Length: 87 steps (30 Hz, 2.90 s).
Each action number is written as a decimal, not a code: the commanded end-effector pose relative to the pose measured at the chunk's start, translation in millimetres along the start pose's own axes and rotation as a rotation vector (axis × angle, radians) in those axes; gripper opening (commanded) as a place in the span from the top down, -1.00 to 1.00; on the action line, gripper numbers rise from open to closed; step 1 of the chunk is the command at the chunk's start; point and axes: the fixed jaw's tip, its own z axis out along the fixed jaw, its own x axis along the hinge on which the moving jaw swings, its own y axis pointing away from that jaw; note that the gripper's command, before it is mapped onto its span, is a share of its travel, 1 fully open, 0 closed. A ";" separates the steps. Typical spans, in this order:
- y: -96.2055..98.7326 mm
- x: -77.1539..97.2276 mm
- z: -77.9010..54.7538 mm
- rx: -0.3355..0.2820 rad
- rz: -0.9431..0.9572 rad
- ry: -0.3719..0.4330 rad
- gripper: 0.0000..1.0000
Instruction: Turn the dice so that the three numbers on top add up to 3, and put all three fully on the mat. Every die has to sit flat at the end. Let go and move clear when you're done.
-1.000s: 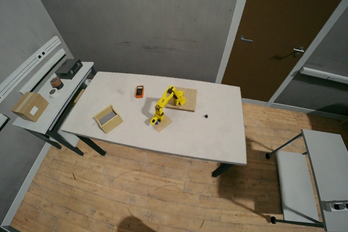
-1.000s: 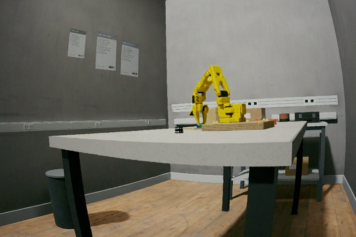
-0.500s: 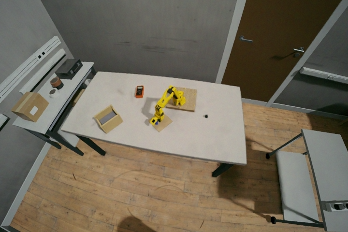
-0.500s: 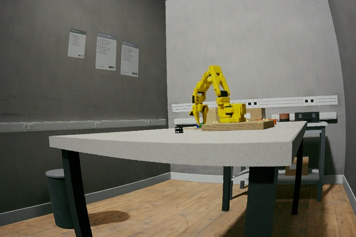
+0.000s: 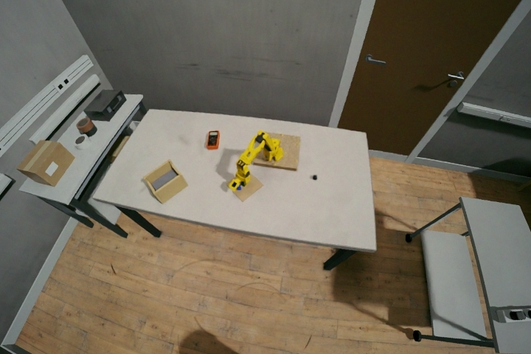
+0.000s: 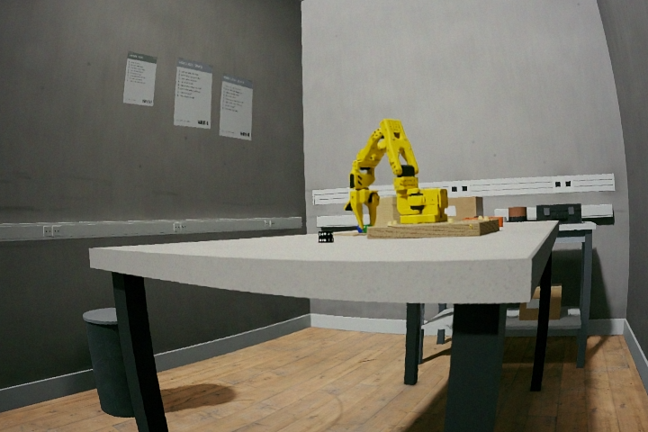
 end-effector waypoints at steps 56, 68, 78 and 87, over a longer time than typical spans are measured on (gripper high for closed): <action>-0.8 3.2 -54.1 -0.001 -0.003 0.027 0.41; -0.8 3.2 -54.1 -0.001 -0.003 0.027 0.41; -0.8 2.8 -54.9 -0.001 -0.003 0.022 0.41; -0.7 -7.2 -84.1 -0.002 -0.003 -0.132 0.42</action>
